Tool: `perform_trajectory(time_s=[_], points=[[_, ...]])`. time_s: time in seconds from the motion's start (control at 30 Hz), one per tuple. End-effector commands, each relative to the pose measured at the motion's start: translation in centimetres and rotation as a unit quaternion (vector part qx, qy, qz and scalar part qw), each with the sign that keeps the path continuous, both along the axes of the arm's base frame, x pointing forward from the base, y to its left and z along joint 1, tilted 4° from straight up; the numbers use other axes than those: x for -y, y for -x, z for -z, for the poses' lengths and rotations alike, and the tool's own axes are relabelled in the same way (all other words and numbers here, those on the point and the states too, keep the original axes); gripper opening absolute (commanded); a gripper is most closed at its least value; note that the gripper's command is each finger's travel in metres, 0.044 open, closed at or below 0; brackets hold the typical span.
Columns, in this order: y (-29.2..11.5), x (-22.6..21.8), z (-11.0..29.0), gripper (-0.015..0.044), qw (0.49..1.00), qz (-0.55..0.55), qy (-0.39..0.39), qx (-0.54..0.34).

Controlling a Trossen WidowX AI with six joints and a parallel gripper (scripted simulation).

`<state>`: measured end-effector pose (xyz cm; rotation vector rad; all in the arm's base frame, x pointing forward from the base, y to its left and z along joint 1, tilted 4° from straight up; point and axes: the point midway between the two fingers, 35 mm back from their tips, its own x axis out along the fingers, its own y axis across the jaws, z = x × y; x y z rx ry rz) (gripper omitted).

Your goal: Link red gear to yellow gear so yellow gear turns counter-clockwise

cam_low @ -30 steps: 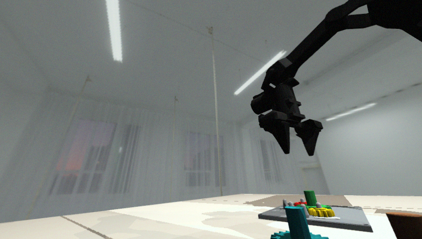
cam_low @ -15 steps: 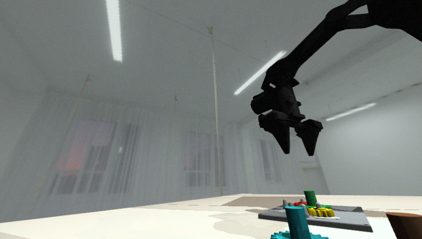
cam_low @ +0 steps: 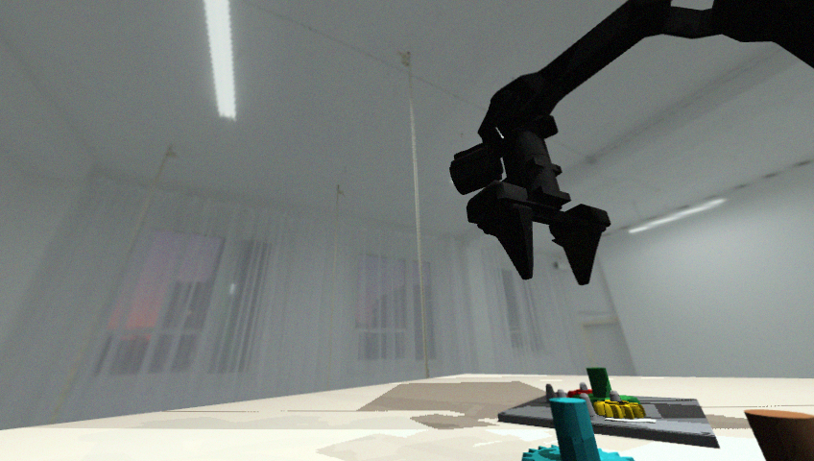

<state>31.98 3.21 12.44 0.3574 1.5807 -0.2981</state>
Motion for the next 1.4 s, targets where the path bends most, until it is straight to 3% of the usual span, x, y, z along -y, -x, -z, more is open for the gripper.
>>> perform_trajectory(time_s=[0.0, 0.37, 1.37], points=[[1.7, -6.4, -1.5, 0.0440, 1.000, -0.012, -0.004, 0.005], [10.7, -19.8, -4.6, 0.0440, 1.000, -0.001, -0.014, -0.003], [10.9, -19.9, -4.7, 0.0440, 1.000, 0.000, -0.015, -0.003]])
